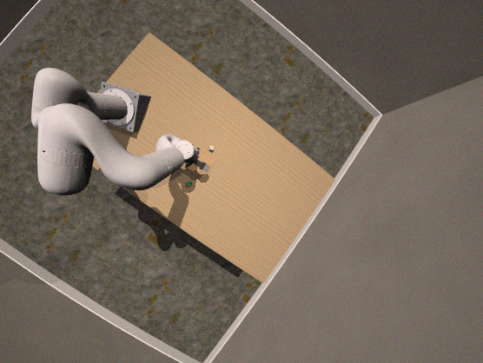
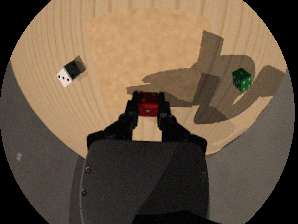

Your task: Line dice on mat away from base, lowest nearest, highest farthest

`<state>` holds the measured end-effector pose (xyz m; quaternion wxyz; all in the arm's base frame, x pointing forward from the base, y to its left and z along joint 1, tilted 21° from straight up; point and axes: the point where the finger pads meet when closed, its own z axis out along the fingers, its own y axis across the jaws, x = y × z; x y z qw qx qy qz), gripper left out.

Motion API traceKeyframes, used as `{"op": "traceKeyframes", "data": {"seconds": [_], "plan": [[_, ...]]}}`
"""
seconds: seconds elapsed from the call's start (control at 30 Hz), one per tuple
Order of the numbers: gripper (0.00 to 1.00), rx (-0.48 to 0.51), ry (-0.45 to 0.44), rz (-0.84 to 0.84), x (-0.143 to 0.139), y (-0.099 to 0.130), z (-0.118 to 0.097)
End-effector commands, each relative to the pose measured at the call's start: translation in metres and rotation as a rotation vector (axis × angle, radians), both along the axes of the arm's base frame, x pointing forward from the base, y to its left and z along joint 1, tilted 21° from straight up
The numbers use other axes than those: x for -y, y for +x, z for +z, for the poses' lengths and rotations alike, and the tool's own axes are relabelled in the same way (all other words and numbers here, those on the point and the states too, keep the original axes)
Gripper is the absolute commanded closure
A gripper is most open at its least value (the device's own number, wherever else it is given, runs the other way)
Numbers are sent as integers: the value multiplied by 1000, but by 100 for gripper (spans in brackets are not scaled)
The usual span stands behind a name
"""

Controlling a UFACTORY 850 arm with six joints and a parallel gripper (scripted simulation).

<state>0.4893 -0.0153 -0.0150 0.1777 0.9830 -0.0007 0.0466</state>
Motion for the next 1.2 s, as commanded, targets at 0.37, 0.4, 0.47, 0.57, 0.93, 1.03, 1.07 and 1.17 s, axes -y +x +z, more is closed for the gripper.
{"op": "traceKeyframes", "data": {"seconds": [0.37, 0.4, 0.47, 0.57, 0.93, 1.03, 1.07, 1.17], "plan": [[58, 1, 0, 0, 0, 1, 0], [58, 1, 0, 0, 0, 1, 0], [58, 1, 0, 0, 0, 1, 0], [58, 1, 0, 0, 0, 1, 0], [58, 1, 0, 0, -5, -1, 14], [58, 1, 0, 0, -10, -2, 27], [58, 1, 0, 0, -12, -2, 32], [58, 1, 0, 0, -18, -4, 47]]}}
